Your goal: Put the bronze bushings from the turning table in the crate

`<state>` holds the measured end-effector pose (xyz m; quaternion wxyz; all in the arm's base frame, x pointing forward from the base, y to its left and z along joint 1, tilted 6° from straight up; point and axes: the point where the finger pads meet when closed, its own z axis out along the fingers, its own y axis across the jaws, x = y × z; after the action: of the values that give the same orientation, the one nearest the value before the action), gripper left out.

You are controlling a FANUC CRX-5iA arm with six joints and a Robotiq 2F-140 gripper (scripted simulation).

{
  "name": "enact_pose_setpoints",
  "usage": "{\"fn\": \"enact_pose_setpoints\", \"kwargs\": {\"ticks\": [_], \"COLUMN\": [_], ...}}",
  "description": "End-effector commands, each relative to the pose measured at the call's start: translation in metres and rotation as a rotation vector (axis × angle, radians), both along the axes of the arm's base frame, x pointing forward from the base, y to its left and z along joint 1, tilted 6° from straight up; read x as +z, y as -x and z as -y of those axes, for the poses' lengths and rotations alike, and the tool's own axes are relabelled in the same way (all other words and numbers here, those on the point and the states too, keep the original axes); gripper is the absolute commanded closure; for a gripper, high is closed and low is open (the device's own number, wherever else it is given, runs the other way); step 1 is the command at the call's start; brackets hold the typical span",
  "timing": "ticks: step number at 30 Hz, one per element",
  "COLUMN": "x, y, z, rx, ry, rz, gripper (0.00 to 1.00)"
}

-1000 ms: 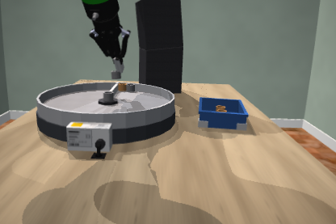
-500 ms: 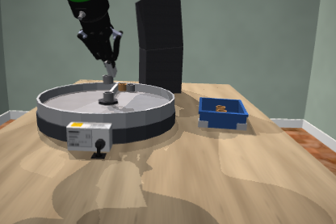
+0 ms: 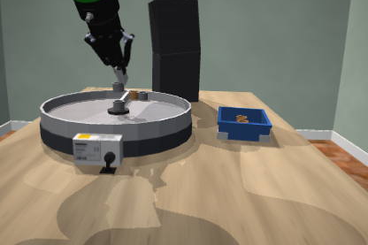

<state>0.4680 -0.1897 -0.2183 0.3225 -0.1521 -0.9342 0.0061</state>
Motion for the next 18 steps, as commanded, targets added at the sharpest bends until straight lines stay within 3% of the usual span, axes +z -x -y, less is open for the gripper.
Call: {"fn": "enact_pose_setpoints", "kwargs": {"ticks": [1, 18], "x": [0.0001, -0.0014], "y": [-0.0002, -0.0002], "z": [0.0000, 0.0002], "rx": [0.000, 0.000], "ry": [0.000, 0.000], "rz": [0.000, 0.000], "gripper": [1.00, 1.00]}}
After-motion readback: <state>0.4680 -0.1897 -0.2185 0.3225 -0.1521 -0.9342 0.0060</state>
